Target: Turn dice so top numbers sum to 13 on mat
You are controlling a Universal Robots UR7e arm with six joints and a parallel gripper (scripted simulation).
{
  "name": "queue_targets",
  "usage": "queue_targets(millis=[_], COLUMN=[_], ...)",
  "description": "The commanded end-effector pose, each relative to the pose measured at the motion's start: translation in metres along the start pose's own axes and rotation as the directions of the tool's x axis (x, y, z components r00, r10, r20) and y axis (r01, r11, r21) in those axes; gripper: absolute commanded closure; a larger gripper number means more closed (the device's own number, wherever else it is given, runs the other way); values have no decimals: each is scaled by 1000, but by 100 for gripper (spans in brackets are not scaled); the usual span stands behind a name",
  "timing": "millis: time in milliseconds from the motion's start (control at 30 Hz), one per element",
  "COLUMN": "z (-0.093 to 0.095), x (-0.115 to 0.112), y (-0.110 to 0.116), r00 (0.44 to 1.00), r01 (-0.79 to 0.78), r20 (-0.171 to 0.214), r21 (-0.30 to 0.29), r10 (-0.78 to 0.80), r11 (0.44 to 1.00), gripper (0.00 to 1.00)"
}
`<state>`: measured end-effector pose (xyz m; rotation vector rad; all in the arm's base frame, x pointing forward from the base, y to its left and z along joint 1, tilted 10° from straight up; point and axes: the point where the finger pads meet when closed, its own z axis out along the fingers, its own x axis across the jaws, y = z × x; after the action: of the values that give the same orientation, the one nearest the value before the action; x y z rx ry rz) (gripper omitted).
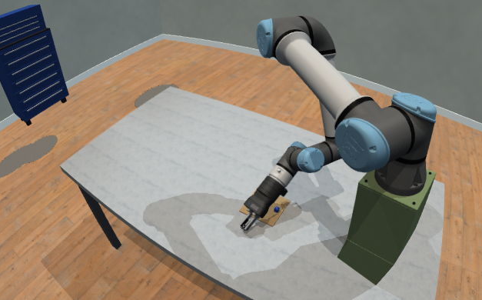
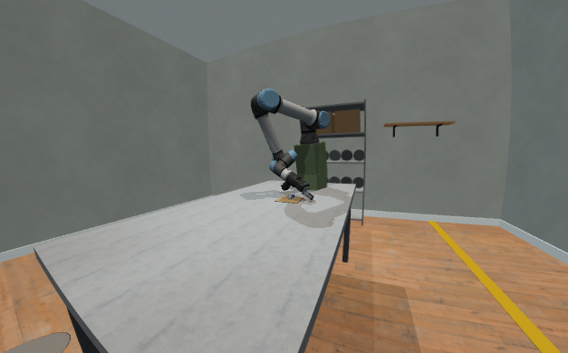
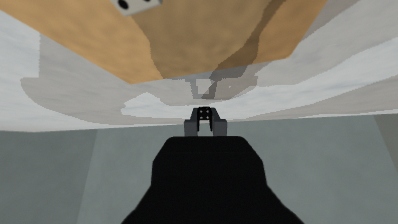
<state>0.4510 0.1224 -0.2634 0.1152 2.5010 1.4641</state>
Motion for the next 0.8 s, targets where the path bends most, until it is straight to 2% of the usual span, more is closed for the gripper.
queue_targets(millis=[0, 767], z=[0, 4], x=[0, 0], y=[0, -7], r00=[1000, 1000], r01=[1, 1], r20=[1, 1], r21=[0, 0], r10=[-1, -1], r11=[1000, 1000], gripper=[66, 66])
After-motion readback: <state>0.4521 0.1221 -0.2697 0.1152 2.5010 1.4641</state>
